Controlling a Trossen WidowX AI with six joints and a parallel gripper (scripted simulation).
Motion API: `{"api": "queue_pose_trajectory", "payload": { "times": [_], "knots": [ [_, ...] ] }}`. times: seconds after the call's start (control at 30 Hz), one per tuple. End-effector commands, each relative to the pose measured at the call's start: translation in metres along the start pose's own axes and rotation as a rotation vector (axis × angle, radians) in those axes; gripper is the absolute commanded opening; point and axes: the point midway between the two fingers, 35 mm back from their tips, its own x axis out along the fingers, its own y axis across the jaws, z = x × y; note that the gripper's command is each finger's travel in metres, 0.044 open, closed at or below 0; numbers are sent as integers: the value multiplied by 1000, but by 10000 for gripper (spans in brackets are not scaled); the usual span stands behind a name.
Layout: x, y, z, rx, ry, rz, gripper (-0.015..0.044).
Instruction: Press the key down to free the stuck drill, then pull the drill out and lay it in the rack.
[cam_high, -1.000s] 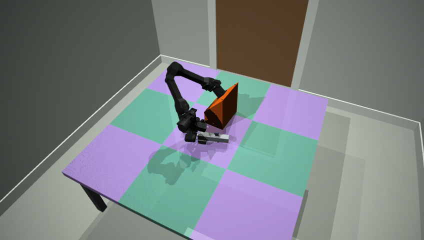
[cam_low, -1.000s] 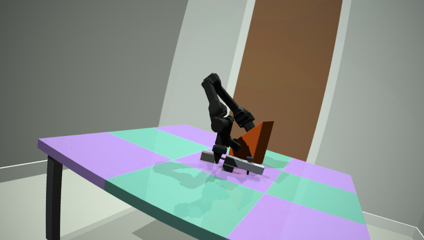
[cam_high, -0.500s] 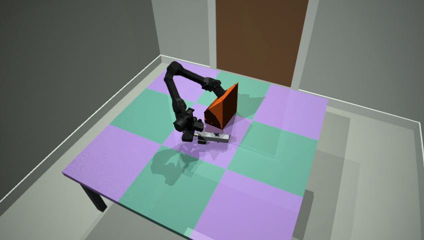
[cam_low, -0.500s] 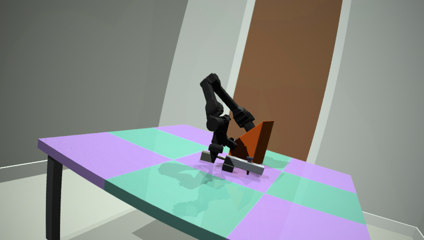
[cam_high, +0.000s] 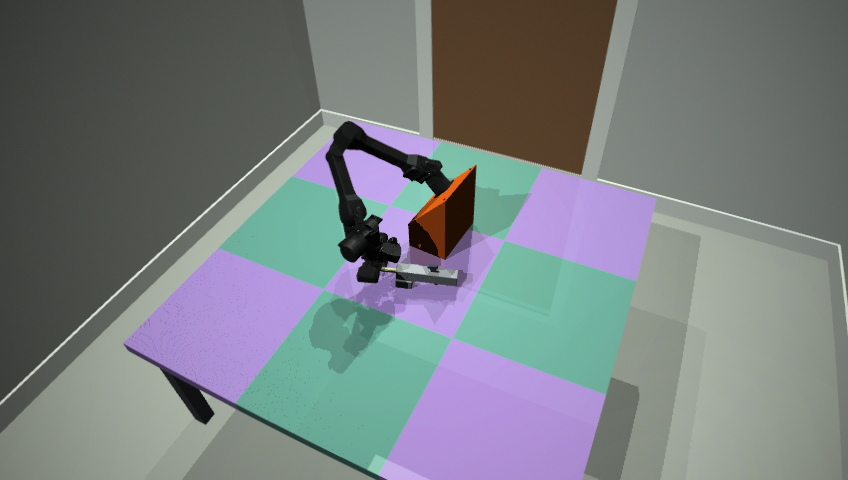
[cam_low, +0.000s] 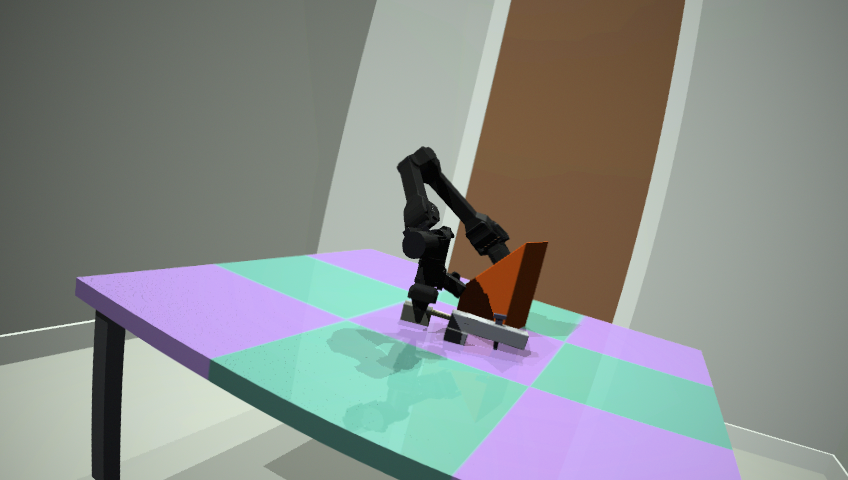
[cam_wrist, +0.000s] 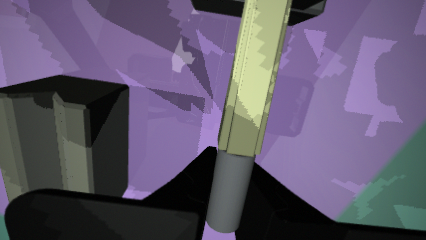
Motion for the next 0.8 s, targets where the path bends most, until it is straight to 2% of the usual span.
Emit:
{"api": "queue_pose_trajectory", "payload": {
  "times": [0.0, 0.5, 0.77],
  "knots": [
    [0, 0, 1, -1, 0, 0, 53],
    [1, -1, 4, 4, 5, -7, 440],
    [3, -1, 8, 4, 5, -7, 440]
  ]
}}
